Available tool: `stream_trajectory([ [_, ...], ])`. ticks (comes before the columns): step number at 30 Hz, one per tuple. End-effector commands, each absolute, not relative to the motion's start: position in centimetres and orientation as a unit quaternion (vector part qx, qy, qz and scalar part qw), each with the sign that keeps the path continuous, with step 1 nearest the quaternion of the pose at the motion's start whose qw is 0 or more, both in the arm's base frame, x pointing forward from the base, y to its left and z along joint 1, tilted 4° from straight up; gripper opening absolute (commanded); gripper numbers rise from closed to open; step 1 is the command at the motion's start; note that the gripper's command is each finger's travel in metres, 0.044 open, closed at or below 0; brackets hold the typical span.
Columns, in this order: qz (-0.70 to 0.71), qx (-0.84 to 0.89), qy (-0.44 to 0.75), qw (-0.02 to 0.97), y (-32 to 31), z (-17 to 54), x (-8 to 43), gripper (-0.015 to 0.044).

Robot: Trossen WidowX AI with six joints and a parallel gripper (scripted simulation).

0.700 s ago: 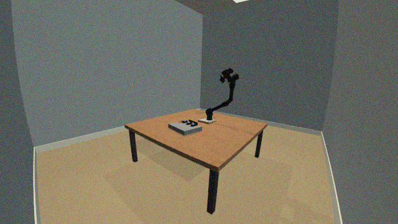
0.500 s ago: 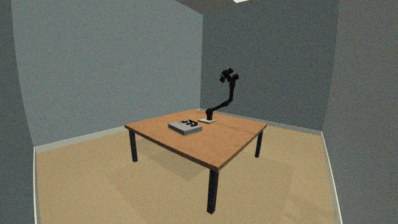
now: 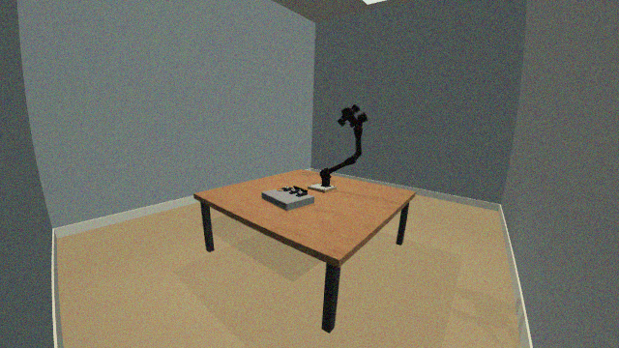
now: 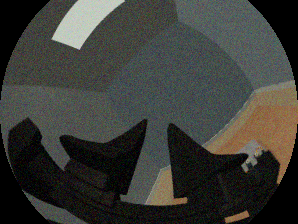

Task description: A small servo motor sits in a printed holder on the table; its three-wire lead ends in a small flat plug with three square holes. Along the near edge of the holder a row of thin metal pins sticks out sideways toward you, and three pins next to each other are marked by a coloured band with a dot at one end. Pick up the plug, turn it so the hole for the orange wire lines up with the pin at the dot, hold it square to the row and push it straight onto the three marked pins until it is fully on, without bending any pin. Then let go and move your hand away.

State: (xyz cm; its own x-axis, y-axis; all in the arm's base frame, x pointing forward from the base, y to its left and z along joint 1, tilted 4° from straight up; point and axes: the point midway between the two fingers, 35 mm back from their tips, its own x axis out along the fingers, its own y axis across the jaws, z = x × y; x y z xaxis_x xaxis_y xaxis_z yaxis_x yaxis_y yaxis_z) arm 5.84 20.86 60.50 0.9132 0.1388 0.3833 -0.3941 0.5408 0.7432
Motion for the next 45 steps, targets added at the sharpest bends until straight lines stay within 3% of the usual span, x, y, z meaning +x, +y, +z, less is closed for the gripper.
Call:
stream_trajectory([
  [1, 0.158, 0.451, -0.157, 0.864, 18.3, 61.3, 5.7, 0.0115],
  [22, 0.150, 0.422, -0.201, 0.871, 9.2, 61.9, 7.4, 0.0115],
  [45, 0.096, 0.338, -0.214, 0.911, -0.8, 57.6, 15.1, 0.0115],
])
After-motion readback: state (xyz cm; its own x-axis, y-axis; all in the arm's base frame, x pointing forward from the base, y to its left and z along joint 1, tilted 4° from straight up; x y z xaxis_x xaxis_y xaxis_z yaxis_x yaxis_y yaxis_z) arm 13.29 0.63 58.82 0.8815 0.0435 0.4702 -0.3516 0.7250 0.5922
